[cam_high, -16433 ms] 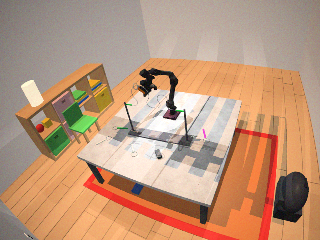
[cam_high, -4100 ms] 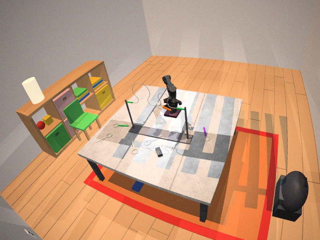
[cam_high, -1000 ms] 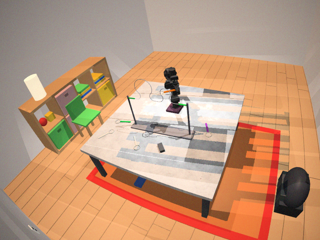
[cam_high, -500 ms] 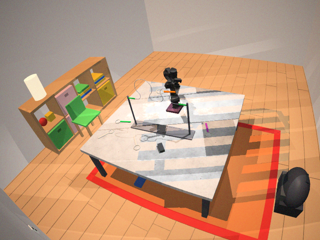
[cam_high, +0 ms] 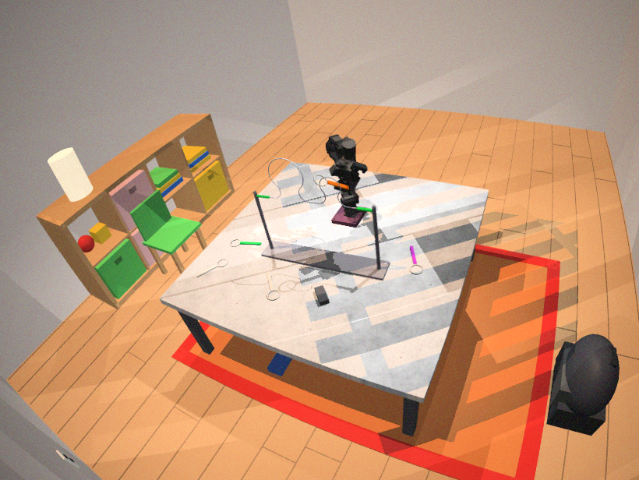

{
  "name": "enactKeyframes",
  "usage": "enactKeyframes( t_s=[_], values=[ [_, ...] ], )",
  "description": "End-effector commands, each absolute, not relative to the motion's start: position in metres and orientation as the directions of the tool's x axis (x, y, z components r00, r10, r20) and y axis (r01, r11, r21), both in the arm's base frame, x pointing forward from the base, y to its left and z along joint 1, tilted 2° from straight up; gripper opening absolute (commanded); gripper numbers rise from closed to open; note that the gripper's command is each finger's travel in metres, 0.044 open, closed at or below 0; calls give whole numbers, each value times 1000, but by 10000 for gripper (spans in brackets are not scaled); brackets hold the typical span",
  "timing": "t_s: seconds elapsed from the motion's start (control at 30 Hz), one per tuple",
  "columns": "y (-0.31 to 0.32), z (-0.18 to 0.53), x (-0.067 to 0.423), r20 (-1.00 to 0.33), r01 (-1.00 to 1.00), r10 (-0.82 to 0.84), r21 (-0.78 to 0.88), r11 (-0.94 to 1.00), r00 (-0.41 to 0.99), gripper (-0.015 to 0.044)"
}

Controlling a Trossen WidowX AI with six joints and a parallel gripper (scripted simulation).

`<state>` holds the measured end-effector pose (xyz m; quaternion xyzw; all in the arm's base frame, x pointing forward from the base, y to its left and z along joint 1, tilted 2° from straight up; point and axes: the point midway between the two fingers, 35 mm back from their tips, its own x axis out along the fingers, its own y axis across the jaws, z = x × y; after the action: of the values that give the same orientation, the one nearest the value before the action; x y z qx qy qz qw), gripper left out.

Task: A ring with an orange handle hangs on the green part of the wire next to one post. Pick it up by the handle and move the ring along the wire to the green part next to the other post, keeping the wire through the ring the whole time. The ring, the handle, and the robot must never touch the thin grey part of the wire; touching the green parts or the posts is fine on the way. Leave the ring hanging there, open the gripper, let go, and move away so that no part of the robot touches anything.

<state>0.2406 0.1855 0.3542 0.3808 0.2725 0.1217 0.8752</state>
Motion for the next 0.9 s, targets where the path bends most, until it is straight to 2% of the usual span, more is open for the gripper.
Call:
enactKeyframes(
  t_s=[0.0, 0.87],
  values=[
    [182, 350, 242, -410, -16, 382, 664, 748, 829, -150],
    [147, 330, 248, -478, -39, 101, 138, 990, 872, -150]
  ],
)
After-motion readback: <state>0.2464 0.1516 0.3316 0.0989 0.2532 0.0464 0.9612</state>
